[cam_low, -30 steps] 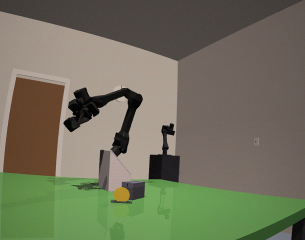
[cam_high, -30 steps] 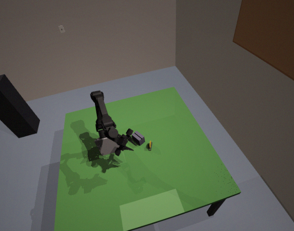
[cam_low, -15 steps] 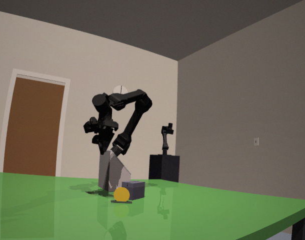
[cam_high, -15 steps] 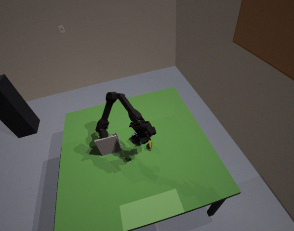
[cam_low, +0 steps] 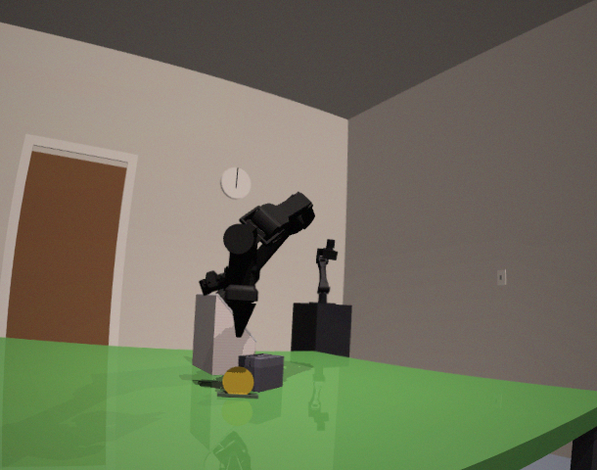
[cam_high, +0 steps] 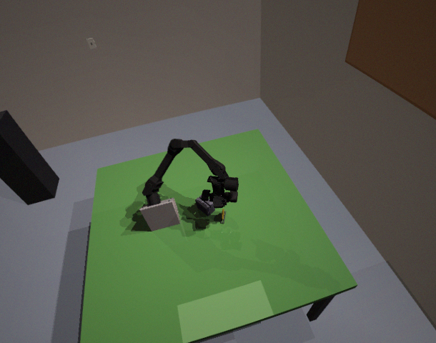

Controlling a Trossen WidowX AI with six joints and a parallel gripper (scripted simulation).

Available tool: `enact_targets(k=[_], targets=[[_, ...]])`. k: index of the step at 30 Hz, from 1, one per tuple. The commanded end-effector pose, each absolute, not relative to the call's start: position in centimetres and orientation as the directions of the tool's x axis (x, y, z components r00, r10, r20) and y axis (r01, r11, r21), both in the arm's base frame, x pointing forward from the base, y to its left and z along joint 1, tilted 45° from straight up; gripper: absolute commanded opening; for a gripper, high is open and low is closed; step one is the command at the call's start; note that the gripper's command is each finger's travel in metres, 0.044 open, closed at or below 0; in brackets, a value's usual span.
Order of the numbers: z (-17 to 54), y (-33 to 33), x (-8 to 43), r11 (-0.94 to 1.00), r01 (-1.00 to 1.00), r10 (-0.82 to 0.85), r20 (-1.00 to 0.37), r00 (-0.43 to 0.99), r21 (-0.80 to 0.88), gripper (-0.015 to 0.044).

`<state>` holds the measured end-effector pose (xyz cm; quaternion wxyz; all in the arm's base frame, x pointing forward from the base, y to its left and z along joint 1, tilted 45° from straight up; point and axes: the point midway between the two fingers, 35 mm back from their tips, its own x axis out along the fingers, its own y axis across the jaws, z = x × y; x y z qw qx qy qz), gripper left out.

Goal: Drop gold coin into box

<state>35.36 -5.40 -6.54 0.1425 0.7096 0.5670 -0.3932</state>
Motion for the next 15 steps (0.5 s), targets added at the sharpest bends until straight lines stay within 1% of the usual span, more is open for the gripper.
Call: enact_targets(k=[1, 15], targets=[[-8.4, -3.2, 35.6, -0.313, 0.915, 0.695, -0.718, 0.039, -0.254, 0.0161], [-10.0, -1.6, 35.8, -0.312, 0.916, 0.695, -0.718, 0.039, -0.253, 0.0161]])
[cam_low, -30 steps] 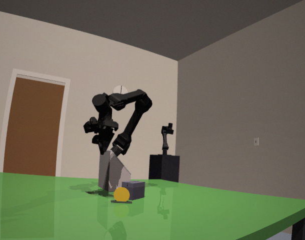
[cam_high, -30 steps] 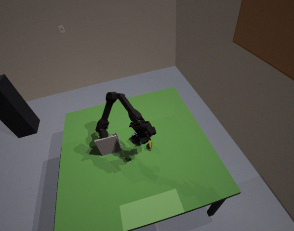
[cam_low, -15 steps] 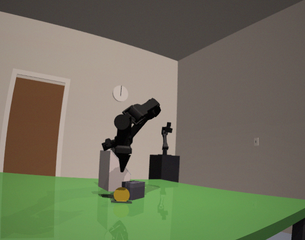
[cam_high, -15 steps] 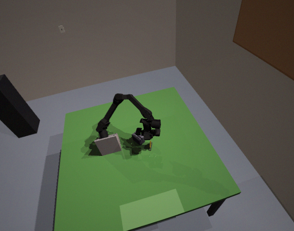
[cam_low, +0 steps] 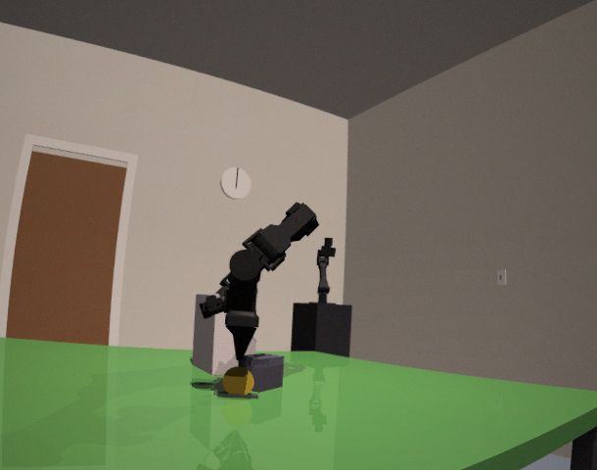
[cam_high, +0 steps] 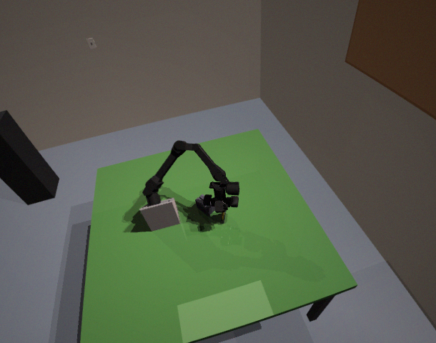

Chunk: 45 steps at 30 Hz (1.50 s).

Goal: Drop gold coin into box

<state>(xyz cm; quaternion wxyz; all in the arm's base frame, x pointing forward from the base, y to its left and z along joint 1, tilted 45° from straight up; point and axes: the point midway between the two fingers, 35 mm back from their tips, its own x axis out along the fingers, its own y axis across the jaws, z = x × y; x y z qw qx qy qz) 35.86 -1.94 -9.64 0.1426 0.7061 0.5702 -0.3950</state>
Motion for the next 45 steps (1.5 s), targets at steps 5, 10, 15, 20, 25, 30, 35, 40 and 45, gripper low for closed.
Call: enact_targets(k=[5, 10, 15, 20, 25, 30, 35, 40, 45], targets=[[-10.6, -1.0, 35.9, -0.312, 0.916, 0.695, -0.718, 0.039, -0.252, 0.0161], [-11.2, -0.5, 36.0, -0.312, 0.916, 0.695, -0.718, 0.039, -0.252, 0.0161], [-11.8, 0.1, 36.0, -0.312, 0.916, 0.695, -0.718, 0.039, -0.252, 0.0161], [-12.3, 0.7, 36.1, -0.312, 0.916, 0.696, -0.717, 0.039, -0.253, 0.0161], [-12.9, 1.3, 36.1, -0.312, 0.916, 0.696, -0.717, 0.039, -0.253, 0.0161], [-13.5, 1.9, 36.1, -0.311, 0.916, 0.696, -0.717, 0.039, -0.252, 0.0161], [-14.0, 2.4, 36.1, -0.311, 0.916, 0.697, -0.716, 0.038, -0.253, 0.0161], [-14.5, 3.0, 36.1, -0.312, 0.915, 0.698, -0.715, 0.038, -0.256, 0.0161], [-14.6, 3.1, 36.1, -0.312, 0.915, 0.698, -0.715, 0.038, -0.256, 0.0082]])
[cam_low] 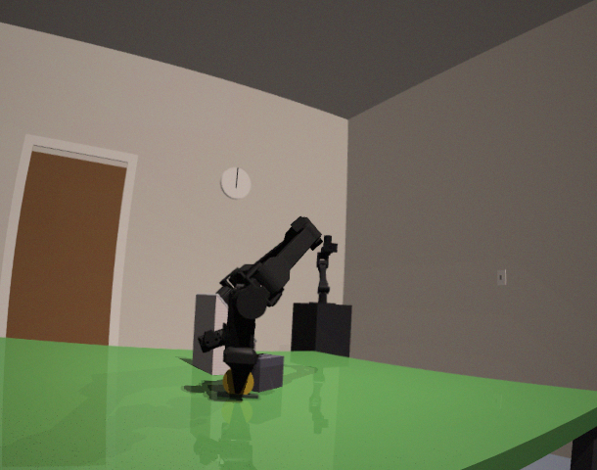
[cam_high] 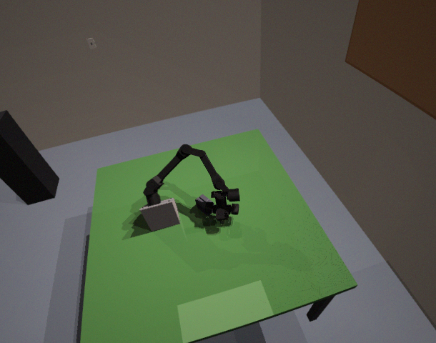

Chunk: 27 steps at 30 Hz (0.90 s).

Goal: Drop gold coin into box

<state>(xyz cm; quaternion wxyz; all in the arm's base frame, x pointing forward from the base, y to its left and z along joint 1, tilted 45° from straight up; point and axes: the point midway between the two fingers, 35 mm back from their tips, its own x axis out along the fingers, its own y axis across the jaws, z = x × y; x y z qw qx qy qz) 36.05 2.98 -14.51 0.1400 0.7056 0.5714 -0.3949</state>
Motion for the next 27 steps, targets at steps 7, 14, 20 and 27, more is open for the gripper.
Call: enact_targets(k=[7, 14, 20, 27], targets=[[-14.6, 3.1, 36.1, -0.312, 0.915, 0.698, -0.715, 0.038, -0.256, 0.0], [-14.5, 3.0, 36.1, -0.312, 0.915, 0.698, -0.715, 0.038, -0.256, 0.0], [-13.7, 2.1, 36.2, -0.313, 0.915, 0.697, -0.716, 0.039, -0.255, 0.0], [-12.5, 0.8, 36.2, -0.314, 0.915, 0.695, -0.718, 0.039, -0.254, 0.0]])
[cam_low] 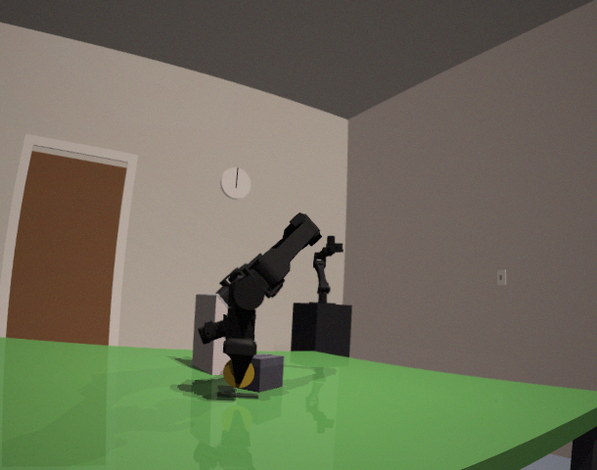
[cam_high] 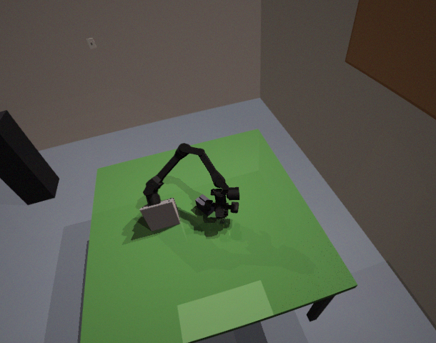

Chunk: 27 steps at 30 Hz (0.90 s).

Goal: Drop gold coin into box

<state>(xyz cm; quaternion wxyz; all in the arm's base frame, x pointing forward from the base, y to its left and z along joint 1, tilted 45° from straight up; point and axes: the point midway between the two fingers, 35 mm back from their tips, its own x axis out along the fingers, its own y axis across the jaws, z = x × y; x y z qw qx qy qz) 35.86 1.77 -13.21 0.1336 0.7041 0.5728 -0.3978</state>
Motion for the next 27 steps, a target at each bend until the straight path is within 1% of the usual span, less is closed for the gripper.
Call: enact_targets(k=[1, 27], targets=[[-12.3, 0.6, 36.2, -0.314, 0.915, 0.695, -0.718, 0.039, -0.254, 0.0], [-7.7, -3.7, 35.8, -0.313, 0.915, 0.695, -0.718, 0.039, -0.254, 0.0]])
